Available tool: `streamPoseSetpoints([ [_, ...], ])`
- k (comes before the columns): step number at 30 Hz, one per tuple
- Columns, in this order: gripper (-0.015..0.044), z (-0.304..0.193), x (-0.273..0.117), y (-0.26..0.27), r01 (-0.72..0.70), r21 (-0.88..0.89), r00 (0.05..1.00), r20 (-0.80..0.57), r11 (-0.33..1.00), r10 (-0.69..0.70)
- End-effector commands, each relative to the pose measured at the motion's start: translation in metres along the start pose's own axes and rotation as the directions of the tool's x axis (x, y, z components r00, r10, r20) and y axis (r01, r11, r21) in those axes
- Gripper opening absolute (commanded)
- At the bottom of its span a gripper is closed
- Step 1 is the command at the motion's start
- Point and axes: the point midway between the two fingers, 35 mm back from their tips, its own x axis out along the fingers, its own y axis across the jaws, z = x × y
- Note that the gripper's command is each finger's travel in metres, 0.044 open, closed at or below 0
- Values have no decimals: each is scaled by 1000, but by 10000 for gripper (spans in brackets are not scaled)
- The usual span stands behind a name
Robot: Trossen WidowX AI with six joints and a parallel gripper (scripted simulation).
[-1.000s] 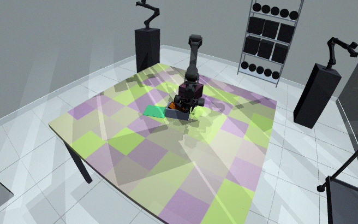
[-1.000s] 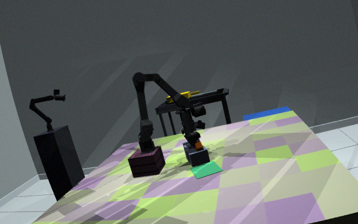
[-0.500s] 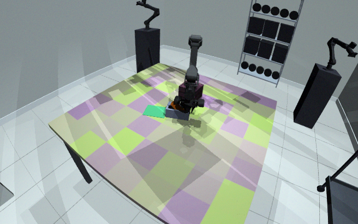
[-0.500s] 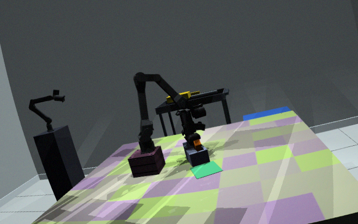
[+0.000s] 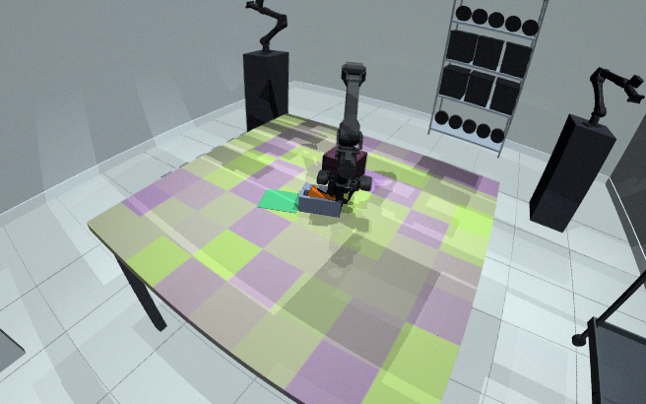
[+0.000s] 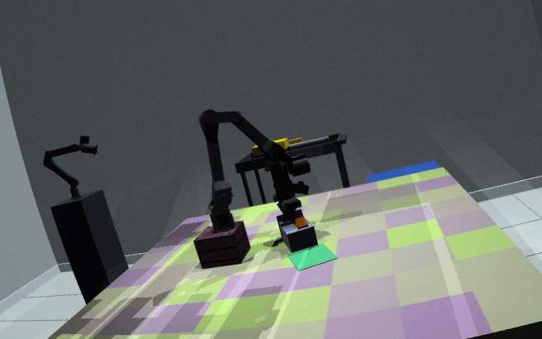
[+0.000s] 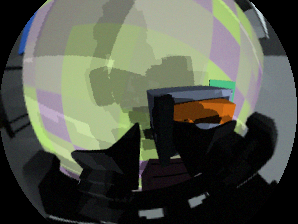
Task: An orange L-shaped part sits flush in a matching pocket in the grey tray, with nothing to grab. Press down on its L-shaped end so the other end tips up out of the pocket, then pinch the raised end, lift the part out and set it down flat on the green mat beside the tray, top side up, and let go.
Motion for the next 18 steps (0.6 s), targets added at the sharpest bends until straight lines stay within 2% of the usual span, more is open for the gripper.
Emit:
streamPoseSetpoints([
  [1, 180, 4, -17, -1, 4, 6, 1000, 5, 1000, -4],
  [7, 180, 1, -94, -11, 5, 6, 1000, 6, 1000, -5],
  [18, 180, 3, -96, -10, 0, 10, 1000, 16, 1000, 0],
])
